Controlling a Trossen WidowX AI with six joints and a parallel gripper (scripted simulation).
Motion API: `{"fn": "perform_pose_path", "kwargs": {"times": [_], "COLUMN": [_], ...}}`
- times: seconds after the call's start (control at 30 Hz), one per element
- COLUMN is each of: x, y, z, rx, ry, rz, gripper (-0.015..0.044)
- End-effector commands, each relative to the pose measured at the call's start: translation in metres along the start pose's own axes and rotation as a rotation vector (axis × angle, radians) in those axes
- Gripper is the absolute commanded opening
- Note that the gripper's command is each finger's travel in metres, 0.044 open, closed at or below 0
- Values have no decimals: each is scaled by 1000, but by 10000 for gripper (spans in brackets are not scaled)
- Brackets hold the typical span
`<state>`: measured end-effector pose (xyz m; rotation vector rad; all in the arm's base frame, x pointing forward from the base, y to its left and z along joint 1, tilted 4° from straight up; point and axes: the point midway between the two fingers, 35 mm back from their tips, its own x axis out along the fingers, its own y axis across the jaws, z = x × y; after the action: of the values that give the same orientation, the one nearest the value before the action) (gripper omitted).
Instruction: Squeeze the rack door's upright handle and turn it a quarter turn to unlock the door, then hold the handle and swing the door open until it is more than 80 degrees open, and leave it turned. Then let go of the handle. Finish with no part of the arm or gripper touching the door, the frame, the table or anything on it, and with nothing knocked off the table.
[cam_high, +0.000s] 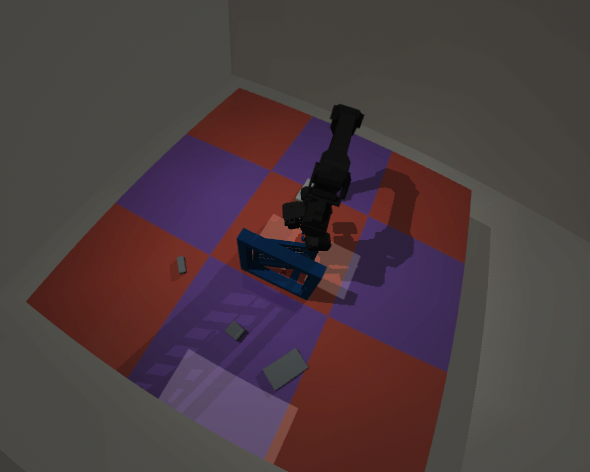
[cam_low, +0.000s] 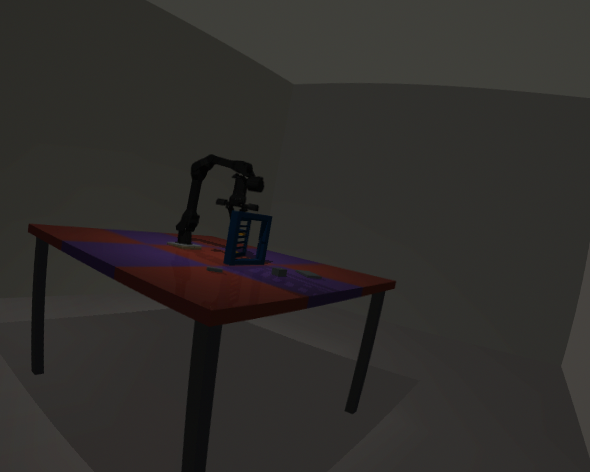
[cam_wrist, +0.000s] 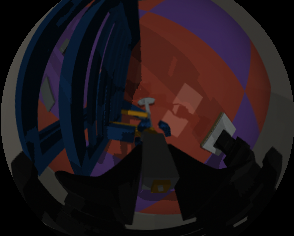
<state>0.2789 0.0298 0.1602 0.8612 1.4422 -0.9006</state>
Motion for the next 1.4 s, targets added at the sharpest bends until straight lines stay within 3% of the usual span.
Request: {"fn": "perform_pose_path", "kwargs": {"times": [0.0,1.37], "x": [1,1], "y": [-8,-85], "z": [2,46], "rx": [-81,-629], "ry": [-6,-8], "rz": [4,-5], "gripper": [9,9]}}
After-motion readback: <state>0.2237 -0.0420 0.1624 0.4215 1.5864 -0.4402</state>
